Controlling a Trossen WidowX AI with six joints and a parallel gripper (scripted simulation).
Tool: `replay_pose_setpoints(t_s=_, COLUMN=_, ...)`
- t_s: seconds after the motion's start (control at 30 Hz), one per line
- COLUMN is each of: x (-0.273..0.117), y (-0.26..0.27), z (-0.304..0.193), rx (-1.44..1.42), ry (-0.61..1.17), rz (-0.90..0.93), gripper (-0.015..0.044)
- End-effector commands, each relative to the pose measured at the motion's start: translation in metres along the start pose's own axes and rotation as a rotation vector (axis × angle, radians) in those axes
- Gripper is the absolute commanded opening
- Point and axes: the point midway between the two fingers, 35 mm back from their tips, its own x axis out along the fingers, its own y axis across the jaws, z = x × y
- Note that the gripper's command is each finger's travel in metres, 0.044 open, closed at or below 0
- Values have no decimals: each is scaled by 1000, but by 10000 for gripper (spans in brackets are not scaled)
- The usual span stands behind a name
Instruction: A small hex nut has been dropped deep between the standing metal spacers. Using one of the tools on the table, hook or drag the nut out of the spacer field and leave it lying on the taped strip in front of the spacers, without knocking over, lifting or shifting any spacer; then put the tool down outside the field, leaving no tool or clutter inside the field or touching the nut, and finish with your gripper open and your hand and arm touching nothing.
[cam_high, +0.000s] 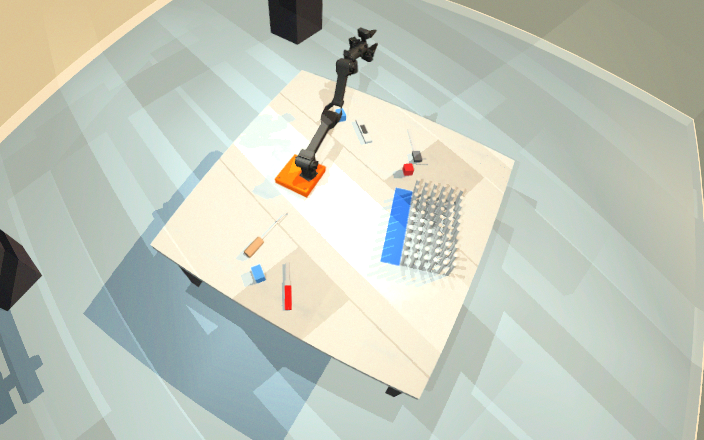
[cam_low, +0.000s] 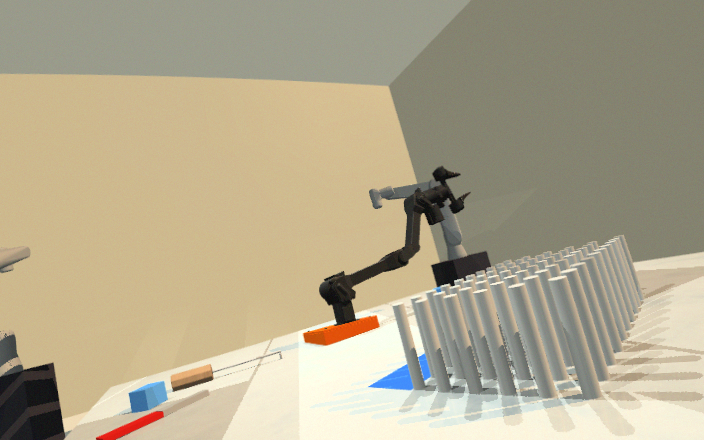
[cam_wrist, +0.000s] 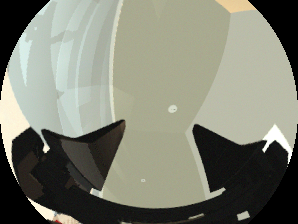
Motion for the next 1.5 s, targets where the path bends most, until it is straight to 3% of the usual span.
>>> replay_pose_setpoints(t_s=0.0, x=-1, y=-3, z=1, rx=0, ry=-2, rz=-5, gripper=426)
replay_pose_setpoints(t_s=0.37, x=-72, y=-134, z=30, rx=21, ry=-88, rz=-276, gripper=440)
replay_pose_setpoints(t_s=0.7, x=-174, y=-255, z=20, rx=76, ry=-120, rz=-578, gripper=440)
replay_pose_setpoints(t_s=1.1, x=-311, y=-354, z=-39, rx=232, ry=-115, rz=-914, gripper=440)
replay_pose_setpoints(t_s=1.47, x=-434, y=-395, z=-137, rx=396, ry=-36, rz=-1173, gripper=440)
